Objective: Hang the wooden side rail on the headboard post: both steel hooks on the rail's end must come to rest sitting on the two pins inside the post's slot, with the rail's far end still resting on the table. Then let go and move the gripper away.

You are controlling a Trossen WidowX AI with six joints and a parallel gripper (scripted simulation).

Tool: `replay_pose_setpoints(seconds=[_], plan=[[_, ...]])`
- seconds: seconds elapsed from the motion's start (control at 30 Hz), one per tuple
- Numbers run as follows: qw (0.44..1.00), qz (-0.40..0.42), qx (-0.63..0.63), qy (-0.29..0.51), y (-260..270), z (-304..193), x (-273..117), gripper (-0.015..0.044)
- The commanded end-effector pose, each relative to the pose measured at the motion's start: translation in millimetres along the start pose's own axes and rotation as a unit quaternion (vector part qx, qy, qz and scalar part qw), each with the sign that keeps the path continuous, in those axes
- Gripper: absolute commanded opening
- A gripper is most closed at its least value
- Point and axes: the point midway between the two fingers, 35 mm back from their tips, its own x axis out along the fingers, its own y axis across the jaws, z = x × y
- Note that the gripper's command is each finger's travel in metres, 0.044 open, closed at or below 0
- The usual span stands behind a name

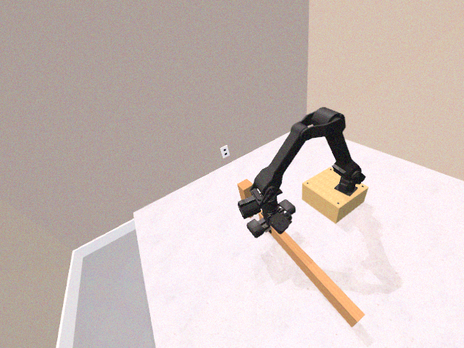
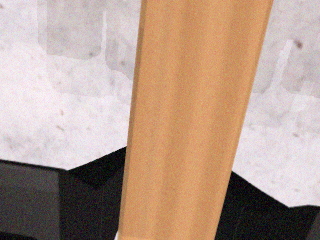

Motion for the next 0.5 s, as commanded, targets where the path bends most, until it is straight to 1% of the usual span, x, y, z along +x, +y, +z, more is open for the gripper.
replay_pose_setpoints(seconds=[0.0, 0.47], plan=[[1.000, -0.009, -0.003, 0.001, -2.9, -0.3, -6.7, 0.0000], [1.000, -0.009, -0.003, 0.001, -2.9, -0.3, -9.1, 0.0000]])
